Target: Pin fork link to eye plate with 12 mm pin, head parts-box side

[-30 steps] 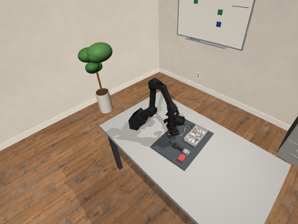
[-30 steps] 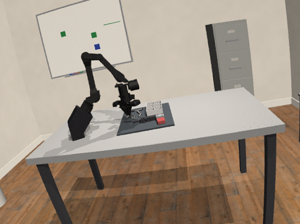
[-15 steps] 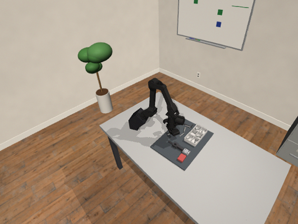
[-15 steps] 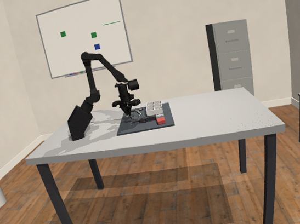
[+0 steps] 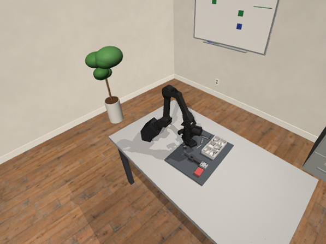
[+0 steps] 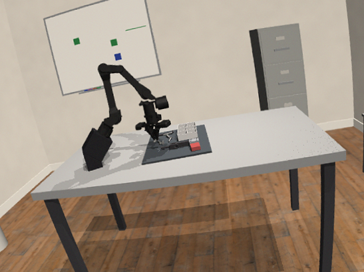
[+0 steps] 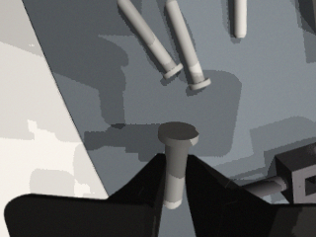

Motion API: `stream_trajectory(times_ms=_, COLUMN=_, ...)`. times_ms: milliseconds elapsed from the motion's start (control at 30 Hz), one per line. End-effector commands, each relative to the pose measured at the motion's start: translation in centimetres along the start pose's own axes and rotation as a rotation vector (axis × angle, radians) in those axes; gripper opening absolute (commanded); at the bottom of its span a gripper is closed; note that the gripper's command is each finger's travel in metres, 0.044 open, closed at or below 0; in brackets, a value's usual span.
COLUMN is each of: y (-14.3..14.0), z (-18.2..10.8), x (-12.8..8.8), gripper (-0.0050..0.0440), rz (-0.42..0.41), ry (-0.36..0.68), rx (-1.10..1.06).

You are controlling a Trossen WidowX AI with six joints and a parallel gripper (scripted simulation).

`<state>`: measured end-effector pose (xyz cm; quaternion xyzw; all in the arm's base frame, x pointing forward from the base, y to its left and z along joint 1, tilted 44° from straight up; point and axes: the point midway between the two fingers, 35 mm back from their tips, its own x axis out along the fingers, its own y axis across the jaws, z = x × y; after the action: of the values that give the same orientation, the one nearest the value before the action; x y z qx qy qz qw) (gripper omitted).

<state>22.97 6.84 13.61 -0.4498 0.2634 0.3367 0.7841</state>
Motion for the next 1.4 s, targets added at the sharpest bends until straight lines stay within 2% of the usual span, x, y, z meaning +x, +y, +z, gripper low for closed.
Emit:
stream_trajectory(times_ms=0, y=0.00, z=0.03, x=-0.10, gripper=0.0013, rz=0.001, ry=-0.002, rx=-0.026)
stream_trajectory(times_ms=1367, y=0.00, z=0.00, x=-0.53, gripper=0.0013, rz=0.001, ry=-0.002, rx=-0.264)
